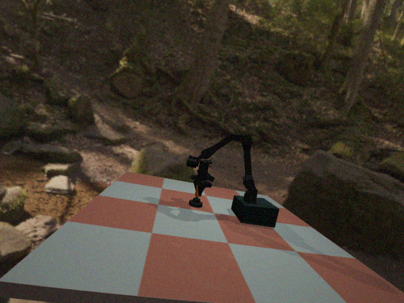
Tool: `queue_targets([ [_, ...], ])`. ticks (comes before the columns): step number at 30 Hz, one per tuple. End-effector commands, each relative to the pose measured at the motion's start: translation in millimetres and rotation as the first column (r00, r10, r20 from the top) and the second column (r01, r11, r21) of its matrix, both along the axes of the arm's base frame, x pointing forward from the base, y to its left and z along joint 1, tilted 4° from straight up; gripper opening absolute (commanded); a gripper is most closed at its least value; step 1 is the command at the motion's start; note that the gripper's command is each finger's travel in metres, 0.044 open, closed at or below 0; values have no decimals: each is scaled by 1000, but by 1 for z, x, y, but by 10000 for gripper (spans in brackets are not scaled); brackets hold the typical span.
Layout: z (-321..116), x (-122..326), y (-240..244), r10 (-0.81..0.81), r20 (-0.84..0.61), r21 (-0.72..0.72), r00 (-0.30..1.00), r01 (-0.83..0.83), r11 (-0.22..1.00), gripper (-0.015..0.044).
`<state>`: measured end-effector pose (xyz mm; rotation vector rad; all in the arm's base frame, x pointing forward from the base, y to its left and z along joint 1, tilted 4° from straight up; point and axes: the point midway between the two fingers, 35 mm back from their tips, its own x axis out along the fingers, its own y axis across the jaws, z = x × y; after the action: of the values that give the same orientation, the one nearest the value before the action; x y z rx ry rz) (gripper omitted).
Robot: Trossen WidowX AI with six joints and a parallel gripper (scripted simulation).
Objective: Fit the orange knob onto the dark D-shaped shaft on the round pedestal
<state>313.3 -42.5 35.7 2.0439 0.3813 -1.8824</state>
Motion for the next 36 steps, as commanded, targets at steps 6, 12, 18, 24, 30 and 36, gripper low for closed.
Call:
queue_targets([
  [6,4,5,0,-104,14,11,994,104,995,0],
  [12,3,8,-1,-104,14,11,994,104,995,0],
  [18,-1,8,-1,-104,14,11,994,104,995,0],
  [24,-1,9,-1,-104,14,11,994,104,995,0],
  [30,0,9,-1,-104,14,11,994,104,995,0],
  [36,4,7,-1,-113,15,11,994,113,994,0],
])
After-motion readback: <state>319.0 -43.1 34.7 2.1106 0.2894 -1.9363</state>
